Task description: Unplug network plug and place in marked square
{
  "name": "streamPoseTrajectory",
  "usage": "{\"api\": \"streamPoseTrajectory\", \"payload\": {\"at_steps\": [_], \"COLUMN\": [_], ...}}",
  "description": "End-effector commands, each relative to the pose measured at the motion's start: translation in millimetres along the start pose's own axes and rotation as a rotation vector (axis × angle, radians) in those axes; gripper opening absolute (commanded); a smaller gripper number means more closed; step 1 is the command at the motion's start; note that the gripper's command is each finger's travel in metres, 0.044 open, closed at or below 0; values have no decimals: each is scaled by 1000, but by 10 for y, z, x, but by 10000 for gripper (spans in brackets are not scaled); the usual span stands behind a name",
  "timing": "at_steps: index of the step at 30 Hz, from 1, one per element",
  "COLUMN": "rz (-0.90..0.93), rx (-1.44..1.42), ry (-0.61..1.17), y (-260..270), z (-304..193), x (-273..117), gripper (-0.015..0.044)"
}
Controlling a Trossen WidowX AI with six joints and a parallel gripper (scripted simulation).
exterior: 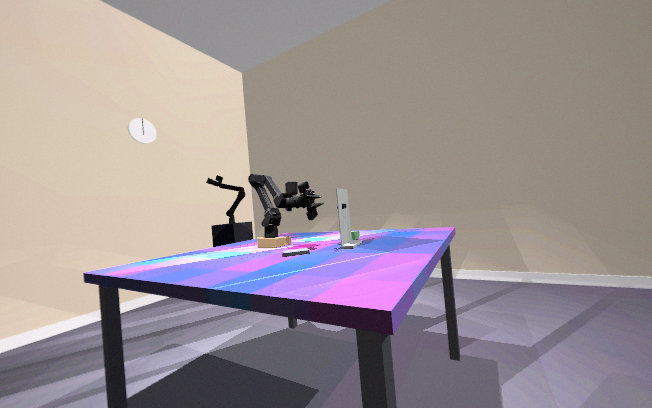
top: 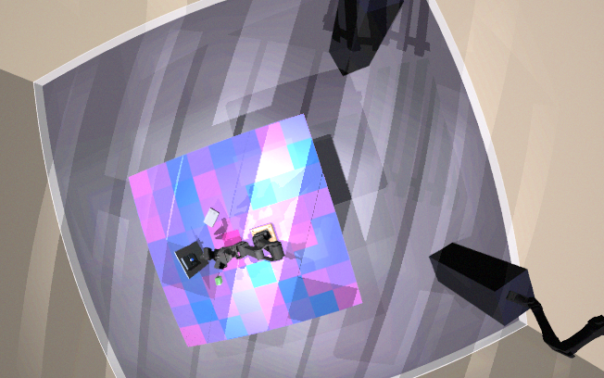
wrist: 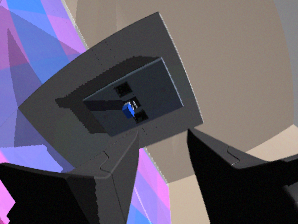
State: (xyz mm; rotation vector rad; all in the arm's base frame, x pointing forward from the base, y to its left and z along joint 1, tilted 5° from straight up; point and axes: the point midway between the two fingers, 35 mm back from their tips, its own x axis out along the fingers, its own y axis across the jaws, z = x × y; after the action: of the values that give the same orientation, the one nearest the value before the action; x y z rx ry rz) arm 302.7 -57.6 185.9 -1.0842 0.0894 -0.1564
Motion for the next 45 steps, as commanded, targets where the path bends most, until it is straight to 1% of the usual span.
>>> {"api": "streamPoseTrajectory", "payload": {"at_steps": [1,8,15,45], "rz": [10,13,13,-49], "rx": [-154,-370,-376,-408], "ry": [23,54,55,42], "y": [148,290,292,342], "z": [-155,-335,-338,-223], "x": [-91,-246,-248,327], "gripper": [156,156,156,156]}}
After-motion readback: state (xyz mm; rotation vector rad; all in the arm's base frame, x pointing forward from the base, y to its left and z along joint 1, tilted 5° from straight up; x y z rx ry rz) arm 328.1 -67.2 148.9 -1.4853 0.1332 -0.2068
